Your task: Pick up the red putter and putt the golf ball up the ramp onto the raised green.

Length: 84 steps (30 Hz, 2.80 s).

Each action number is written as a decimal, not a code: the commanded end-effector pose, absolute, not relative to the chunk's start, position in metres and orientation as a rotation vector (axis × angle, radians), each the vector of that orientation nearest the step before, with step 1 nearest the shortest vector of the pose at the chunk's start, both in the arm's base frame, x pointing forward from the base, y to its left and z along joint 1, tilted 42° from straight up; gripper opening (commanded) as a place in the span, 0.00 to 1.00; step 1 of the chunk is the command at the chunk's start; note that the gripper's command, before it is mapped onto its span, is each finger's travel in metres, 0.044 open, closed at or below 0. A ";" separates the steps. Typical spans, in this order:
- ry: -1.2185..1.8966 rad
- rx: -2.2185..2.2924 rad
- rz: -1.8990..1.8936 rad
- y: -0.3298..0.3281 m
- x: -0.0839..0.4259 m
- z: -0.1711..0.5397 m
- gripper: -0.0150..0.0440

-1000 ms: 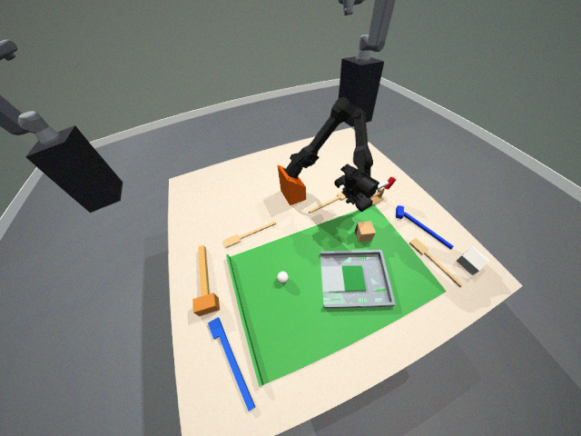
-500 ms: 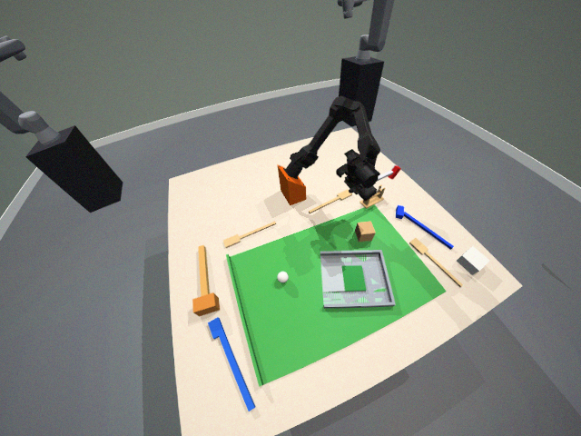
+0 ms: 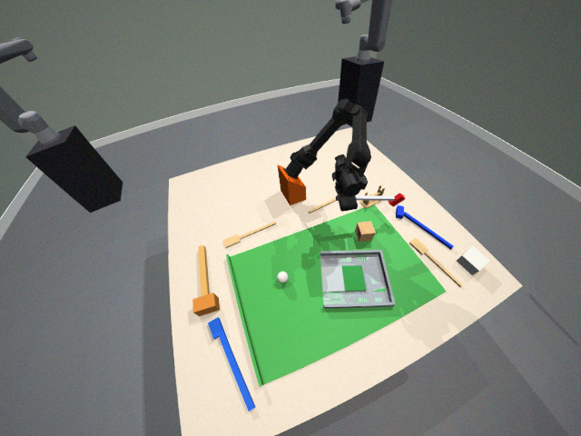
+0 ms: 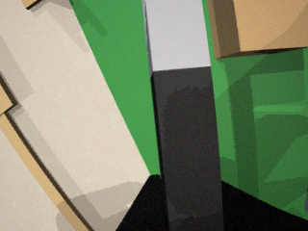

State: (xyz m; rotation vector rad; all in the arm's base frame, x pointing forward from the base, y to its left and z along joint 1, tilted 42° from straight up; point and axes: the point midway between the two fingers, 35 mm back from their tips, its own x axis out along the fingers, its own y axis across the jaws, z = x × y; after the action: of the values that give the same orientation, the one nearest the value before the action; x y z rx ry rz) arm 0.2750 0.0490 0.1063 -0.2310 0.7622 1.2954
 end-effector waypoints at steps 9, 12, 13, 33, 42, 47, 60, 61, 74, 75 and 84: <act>1.047 0.068 1.015 -0.023 0.283 0.060 0.25; 1.112 0.145 0.946 -0.041 0.280 0.046 0.25; 1.133 0.171 0.923 -0.047 0.279 0.041 0.25; 1.499 0.743 0.377 -0.155 0.221 -0.050 0.25; 1.584 0.936 0.195 -0.180 0.190 -0.080 0.25; 1.584 0.936 0.195 -0.180 0.190 -0.080 0.25; 1.584 0.936 0.196 -0.153 0.192 -0.109 0.25; 1.583 0.936 0.196 -0.153 0.192 -0.110 0.25; 1.583 0.937 0.196 -0.143 0.193 -0.121 0.25; 1.583 0.937 0.196 -0.142 0.193 -0.122 0.25; 1.583 0.937 0.197 -0.133 0.193 -0.132 0.25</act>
State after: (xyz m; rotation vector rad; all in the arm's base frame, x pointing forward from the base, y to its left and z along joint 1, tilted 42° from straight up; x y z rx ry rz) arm 0.1933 -0.1373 -0.1291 0.9247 1.5881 0.1991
